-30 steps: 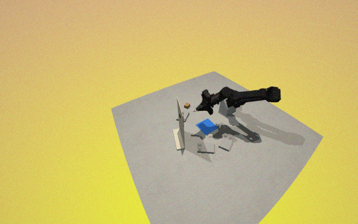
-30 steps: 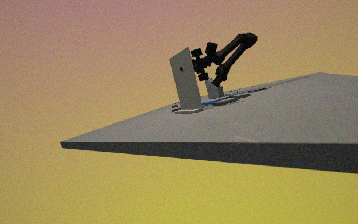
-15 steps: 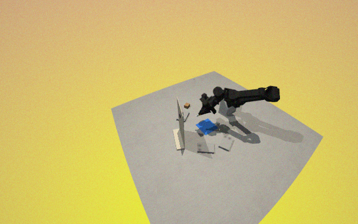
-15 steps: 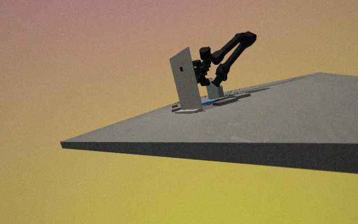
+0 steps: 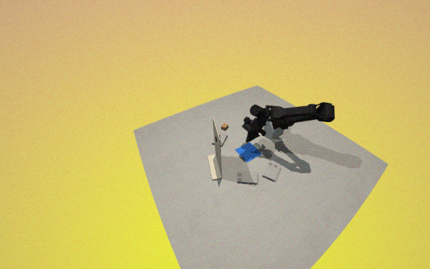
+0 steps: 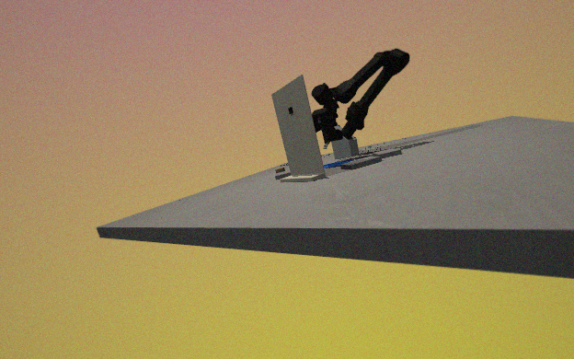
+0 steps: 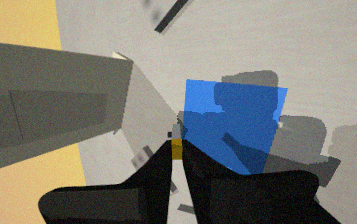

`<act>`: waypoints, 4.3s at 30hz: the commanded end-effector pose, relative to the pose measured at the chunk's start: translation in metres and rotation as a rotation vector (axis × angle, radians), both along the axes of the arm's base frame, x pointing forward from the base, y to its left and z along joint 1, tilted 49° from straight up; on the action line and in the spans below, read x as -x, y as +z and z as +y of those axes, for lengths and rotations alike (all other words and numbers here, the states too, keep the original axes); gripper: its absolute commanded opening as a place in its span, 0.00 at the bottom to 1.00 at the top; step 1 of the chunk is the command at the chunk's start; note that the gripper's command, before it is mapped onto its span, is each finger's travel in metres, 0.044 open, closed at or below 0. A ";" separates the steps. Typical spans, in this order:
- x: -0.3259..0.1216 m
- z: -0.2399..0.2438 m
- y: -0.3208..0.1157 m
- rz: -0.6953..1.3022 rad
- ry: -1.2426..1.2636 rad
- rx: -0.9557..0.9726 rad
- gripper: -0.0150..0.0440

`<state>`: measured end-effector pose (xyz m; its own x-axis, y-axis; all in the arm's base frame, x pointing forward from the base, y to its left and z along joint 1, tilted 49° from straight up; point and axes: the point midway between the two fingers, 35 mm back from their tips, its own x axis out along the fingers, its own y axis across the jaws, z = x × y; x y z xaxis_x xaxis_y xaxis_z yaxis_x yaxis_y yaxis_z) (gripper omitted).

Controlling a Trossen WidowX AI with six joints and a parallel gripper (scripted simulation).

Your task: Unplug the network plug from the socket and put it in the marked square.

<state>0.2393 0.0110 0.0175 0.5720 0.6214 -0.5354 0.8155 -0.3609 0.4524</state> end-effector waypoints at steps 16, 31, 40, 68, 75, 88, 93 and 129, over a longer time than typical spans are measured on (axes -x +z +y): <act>0.008 0.013 -0.007 0.011 0.059 -0.044 0.25; 0.007 0.021 -0.017 0.015 0.060 -0.040 0.25; 0.007 0.026 -0.022 0.016 0.061 -0.039 0.25; 0.009 0.042 -0.034 0.014 0.060 -0.042 0.25; 0.010 0.046 -0.037 0.012 0.059 -0.044 0.25; 0.013 0.054 -0.039 0.009 0.057 -0.051 0.25; 0.012 0.055 -0.039 0.009 0.057 -0.051 0.25; 0.012 0.053 -0.036 0.002 0.063 -0.047 0.52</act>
